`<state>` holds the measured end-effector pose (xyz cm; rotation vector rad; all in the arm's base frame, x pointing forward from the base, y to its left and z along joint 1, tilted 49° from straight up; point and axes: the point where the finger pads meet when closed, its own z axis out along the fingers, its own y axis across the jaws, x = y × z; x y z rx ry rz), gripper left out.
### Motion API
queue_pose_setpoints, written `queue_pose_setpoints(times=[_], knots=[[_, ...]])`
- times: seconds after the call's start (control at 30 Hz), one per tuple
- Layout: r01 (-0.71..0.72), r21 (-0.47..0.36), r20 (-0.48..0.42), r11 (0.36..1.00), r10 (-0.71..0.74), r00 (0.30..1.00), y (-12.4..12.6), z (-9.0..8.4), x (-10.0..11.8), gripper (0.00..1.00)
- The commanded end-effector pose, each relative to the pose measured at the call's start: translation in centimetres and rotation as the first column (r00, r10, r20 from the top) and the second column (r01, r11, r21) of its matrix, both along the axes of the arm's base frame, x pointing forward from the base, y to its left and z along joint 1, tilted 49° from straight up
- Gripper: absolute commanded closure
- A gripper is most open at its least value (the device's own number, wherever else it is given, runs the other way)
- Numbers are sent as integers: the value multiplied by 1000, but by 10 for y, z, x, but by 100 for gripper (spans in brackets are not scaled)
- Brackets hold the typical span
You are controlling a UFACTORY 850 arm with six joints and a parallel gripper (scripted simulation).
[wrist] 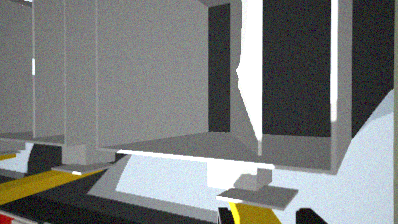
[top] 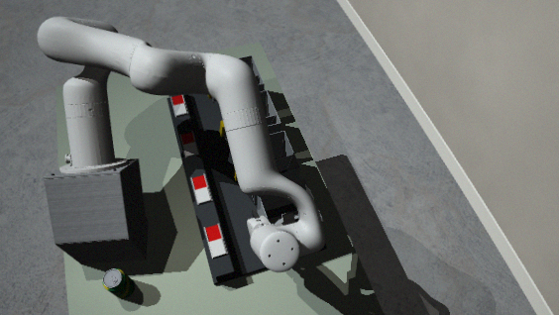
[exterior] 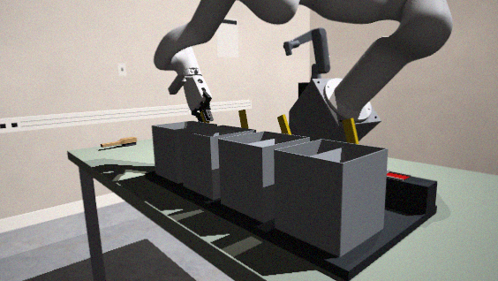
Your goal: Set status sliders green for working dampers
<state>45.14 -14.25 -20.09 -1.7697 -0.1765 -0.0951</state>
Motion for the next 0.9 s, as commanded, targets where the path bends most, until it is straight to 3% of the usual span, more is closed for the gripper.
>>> queue_pose_setpoints(times=[0.0, 0.43, 0.87], knots=[[1, -1, 2, 1000, -1, 1000, -1, 1, 1, 61], [1, -1, 2, 1000, -1, 1000, -7, 2, 1, 61], [1, -2, 2, 1000, -1, 1000, -50, 11, 2, 61]])
